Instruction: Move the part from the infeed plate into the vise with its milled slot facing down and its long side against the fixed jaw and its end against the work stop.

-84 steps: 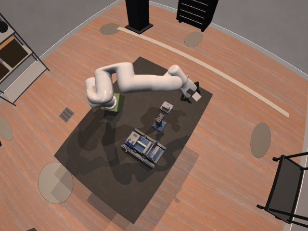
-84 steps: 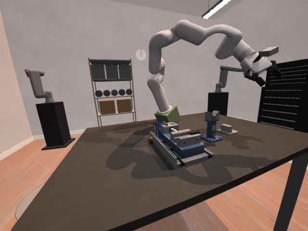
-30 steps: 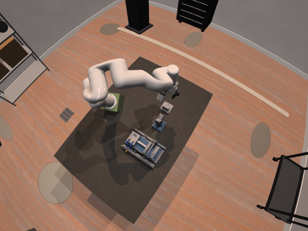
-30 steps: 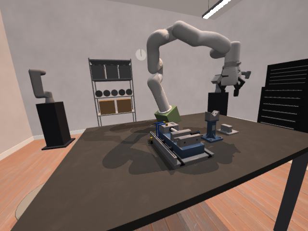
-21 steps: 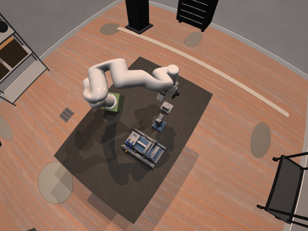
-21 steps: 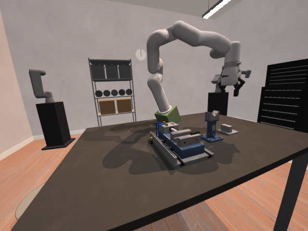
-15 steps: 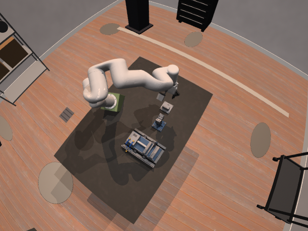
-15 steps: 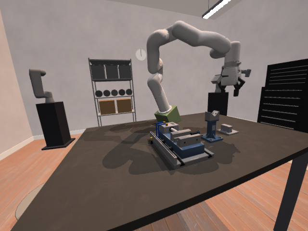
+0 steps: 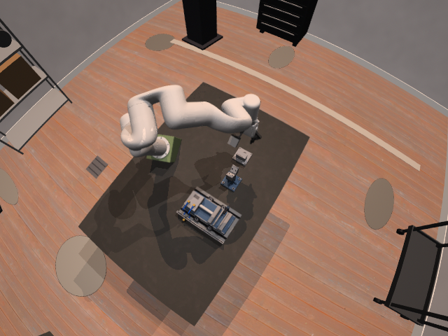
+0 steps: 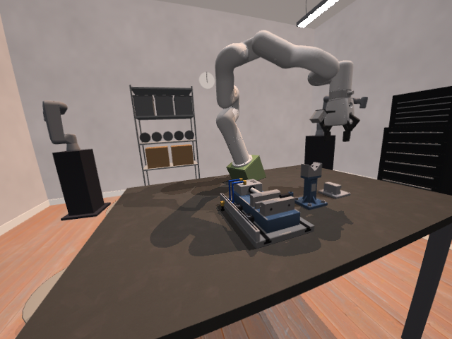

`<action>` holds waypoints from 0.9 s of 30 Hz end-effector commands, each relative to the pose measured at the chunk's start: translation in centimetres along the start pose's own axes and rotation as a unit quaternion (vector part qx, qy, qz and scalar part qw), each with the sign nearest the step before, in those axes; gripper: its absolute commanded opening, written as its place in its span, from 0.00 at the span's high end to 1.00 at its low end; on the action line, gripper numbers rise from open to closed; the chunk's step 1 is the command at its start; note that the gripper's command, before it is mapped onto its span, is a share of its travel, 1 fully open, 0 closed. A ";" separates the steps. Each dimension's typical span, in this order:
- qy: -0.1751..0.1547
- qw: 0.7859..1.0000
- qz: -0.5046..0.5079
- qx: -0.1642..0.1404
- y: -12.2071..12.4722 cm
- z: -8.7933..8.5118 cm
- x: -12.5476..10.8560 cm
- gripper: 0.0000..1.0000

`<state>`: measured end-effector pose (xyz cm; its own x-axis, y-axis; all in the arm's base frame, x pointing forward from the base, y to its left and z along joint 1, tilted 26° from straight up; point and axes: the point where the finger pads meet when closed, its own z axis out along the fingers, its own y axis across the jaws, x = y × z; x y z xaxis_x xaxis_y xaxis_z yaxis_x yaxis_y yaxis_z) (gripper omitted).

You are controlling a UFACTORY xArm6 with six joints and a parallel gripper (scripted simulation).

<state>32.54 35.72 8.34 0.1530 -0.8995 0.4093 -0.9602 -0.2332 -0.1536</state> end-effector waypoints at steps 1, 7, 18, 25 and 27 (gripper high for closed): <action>-0.002 1.000 0.000 0.002 -0.1 -0.2 -0.1 0.11; -0.002 1.000 0.000 0.002 -0.1 -0.1 -0.1 0.11; -0.002 1.000 0.000 0.002 -0.1 0.2 -0.1 0.11; -0.002 1.000 0.000 0.002 -0.1 0.6 -0.1 0.11; -0.002 1.000 0.000 0.002 -0.1 0.8 -0.1 0.11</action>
<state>32.71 35.45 7.69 0.1531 -0.8995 0.4092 -0.9602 -0.2333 -0.1537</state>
